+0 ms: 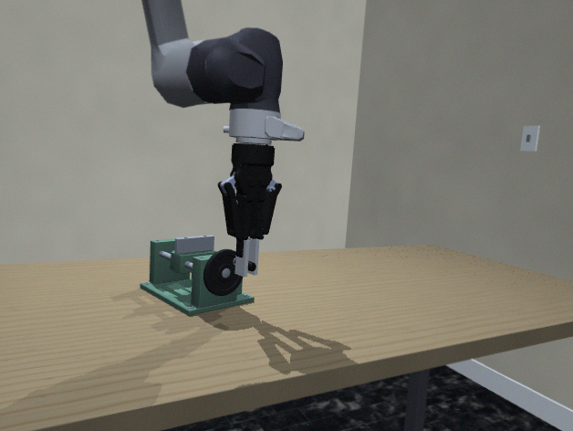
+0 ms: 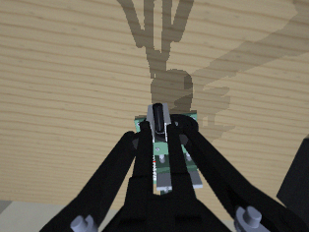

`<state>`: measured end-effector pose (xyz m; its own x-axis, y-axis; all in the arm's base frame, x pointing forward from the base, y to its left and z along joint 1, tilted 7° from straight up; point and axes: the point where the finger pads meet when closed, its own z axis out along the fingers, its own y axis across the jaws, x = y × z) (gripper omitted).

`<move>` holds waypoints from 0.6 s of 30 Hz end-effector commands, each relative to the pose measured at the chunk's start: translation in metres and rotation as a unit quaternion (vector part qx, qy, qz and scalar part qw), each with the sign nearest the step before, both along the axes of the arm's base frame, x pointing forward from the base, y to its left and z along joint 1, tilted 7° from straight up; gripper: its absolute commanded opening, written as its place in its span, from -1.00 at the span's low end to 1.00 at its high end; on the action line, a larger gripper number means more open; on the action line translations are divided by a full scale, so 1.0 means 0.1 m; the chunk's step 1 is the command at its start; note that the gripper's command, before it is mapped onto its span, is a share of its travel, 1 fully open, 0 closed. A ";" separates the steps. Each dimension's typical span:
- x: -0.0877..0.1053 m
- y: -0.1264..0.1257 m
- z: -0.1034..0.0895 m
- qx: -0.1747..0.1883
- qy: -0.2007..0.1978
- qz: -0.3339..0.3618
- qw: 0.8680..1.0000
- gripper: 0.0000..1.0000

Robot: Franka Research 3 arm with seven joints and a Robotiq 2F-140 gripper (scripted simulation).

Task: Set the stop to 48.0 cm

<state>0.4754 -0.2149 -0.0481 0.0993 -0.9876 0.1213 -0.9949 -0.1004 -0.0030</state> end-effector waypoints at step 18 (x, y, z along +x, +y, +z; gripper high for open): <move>0.05 -0.01 -0.08 -0.001 0.000 -0.002 1.000 -0.92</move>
<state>0.4797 -0.2153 -0.0549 0.0990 -0.9875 0.1224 -0.9950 -0.0999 -0.0013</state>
